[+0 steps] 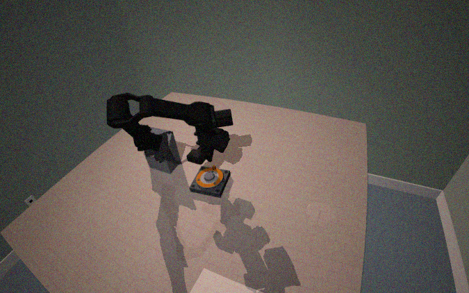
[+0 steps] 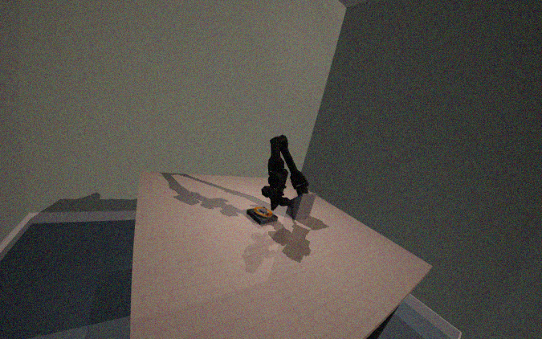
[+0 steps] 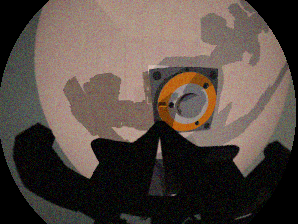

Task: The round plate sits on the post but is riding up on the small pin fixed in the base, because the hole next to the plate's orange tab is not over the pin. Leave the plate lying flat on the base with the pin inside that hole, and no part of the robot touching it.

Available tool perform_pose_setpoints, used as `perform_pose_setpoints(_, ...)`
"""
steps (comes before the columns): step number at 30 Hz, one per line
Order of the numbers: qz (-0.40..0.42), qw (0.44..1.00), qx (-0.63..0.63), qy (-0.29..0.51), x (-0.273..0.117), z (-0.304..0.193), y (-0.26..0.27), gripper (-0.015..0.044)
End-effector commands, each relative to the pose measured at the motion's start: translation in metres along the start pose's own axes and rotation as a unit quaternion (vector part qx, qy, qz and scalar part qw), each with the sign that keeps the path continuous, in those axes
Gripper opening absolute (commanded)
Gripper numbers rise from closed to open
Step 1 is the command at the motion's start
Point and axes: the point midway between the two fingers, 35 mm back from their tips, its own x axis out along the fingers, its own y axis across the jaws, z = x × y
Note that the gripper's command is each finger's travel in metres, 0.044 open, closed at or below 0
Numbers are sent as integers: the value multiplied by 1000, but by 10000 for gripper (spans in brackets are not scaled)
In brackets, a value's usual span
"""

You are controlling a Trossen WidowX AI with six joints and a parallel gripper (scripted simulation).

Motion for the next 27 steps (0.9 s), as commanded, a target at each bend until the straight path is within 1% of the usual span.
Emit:
perform_pose_setpoints(1, -6, 1000, -5, 3, 21, -3, -2, 0)
perform_pose_setpoints(9, -6, 1000, -5, 3, 25, -1, -2, 0)
perform_pose_setpoints(27, -6, 1000, -5, 3, 26, 21, 2, 0)
